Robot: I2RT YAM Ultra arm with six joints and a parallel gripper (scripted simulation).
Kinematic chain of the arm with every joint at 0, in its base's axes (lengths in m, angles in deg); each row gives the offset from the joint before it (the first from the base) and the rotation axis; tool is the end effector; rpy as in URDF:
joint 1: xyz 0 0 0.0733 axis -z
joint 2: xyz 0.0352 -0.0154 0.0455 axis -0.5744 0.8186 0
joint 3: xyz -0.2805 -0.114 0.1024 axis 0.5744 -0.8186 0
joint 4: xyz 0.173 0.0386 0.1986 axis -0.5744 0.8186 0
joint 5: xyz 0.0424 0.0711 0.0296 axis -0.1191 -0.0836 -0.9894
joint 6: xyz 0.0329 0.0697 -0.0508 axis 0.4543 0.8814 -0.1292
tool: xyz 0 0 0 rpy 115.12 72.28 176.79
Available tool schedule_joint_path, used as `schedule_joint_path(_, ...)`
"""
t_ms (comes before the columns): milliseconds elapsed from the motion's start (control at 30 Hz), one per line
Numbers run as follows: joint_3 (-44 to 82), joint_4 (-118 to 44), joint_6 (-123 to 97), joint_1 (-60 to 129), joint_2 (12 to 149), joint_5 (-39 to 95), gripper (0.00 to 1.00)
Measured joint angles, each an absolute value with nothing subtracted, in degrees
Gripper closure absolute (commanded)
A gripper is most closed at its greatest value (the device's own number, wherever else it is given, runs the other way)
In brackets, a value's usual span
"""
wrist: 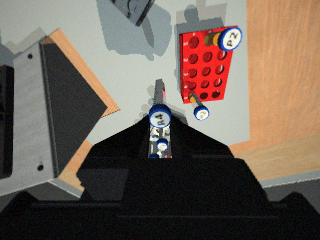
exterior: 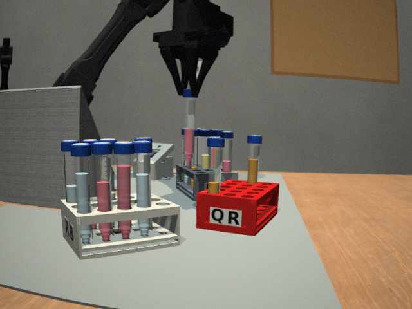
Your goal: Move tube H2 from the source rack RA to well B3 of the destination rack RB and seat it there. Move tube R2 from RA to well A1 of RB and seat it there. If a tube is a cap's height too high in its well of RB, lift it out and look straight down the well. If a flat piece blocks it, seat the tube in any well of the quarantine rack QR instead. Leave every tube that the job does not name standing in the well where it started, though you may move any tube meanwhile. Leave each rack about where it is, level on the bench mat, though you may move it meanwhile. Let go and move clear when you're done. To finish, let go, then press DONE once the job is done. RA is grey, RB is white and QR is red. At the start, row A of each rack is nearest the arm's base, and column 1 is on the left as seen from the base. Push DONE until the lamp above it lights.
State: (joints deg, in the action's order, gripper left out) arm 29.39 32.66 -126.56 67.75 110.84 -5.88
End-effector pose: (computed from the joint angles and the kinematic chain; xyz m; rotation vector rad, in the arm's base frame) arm 0.3333 -0.1586 0.1079 -1.5207 2.1067 0.9427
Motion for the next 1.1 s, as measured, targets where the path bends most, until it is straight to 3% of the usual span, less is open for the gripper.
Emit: schedule_joint_path(1100,14.4,33.6,-127.2,63.0,92.2,-7.5,1.0)
